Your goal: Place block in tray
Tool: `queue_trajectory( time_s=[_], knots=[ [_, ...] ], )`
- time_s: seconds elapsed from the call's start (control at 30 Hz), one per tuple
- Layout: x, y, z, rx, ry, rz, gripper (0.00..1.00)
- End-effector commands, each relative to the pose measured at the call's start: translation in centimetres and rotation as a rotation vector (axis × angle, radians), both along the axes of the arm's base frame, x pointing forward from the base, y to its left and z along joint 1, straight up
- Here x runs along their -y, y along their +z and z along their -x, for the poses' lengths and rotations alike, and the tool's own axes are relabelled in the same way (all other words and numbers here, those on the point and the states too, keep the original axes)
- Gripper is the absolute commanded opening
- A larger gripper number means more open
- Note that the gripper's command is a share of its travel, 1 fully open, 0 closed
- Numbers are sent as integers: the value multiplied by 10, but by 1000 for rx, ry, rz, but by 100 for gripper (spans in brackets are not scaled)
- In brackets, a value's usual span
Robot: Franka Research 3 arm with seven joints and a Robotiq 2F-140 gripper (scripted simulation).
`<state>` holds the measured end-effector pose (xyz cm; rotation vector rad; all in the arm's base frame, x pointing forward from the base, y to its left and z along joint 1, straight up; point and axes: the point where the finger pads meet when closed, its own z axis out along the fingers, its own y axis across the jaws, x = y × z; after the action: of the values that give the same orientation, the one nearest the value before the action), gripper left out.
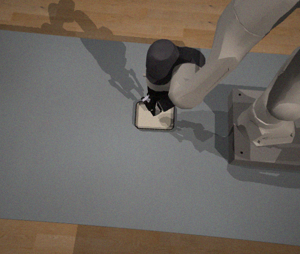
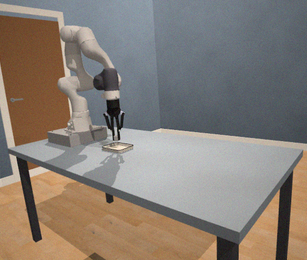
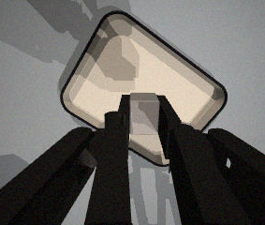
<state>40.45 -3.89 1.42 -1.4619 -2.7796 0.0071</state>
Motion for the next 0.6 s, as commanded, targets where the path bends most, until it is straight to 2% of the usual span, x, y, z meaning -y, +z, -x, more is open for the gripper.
queue_trajectory(
  time_s=[0.0,0.17,0.57],
  knots=[
    [0,-3,-2,5,-5,1,10],
    [0,-8,-2,5,-5,1,10],
    [0,-36,-4,5,-5,1,10]
  ],
)
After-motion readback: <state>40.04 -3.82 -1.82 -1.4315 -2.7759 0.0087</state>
